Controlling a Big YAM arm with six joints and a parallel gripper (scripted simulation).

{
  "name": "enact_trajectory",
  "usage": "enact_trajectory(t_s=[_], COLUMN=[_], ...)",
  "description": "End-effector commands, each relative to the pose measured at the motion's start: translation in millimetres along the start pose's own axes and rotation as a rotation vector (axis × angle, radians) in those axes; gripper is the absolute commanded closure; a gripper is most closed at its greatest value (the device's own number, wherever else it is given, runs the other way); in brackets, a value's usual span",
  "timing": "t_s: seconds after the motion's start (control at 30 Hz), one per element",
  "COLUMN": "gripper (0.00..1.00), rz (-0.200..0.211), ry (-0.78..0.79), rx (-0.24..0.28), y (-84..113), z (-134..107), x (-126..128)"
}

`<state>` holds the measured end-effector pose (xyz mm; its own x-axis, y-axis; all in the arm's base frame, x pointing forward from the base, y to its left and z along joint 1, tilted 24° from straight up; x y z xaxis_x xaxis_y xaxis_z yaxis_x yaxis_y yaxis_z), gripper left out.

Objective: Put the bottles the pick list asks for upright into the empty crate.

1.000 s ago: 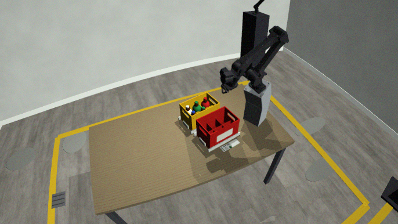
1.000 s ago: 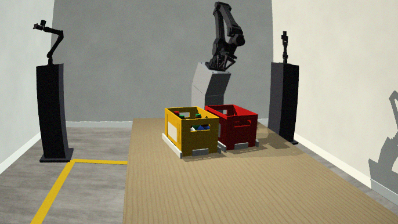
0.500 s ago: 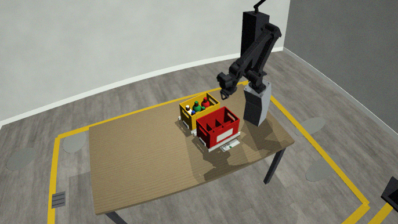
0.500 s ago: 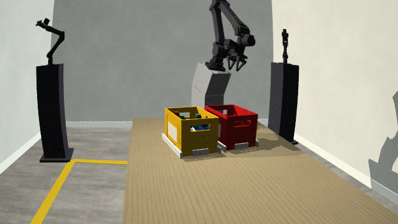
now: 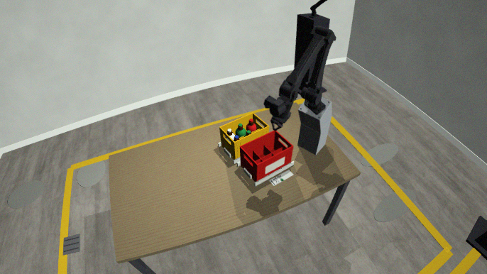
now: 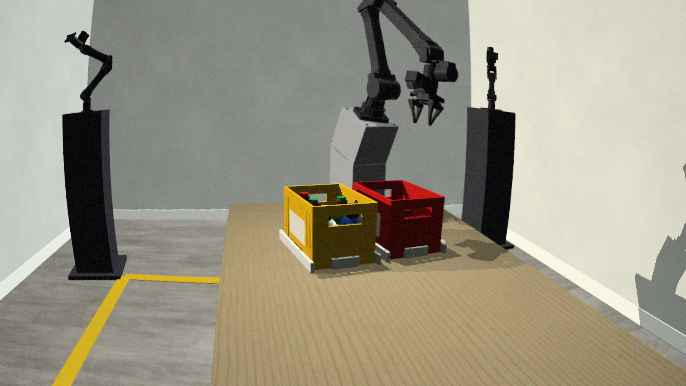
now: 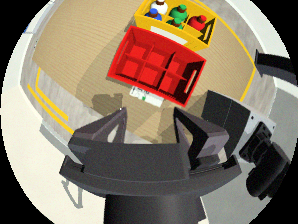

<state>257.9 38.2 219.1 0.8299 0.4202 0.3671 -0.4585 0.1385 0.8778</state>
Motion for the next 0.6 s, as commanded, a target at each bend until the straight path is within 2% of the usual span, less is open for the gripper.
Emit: enact_trajectory(t_s=[0.0,0.13,0.2,0.4,0.47,0.57], gripper=[0.39,0.39,0.39,0.39,0.39,0.39], rz=[0.032,0.032,0.053,0.048,0.072,0.064], ry=[0.008,0.008,0.083,0.069,0.143,0.13], rx=[0.005,0.006,0.047,0.049,0.089,0.09], y=[13.9,15.2,16.8,21.0,22.6,24.9], z=[-1.9,-8.7,-12.9,-33.7,-38.7,-50.0], x=[29.3,36.9,43.5,63.0,69.6,77.4])
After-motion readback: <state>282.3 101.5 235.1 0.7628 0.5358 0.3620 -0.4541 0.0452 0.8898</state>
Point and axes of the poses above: the point where the finger pads meet when closed, its own y axis back along the fingers, its own x axis across the jaws, z = x × y, the point moved 9 cm from there along y, back along the fingers, and after that the axes turned 2 degrees about y, right-handed, at the moved point
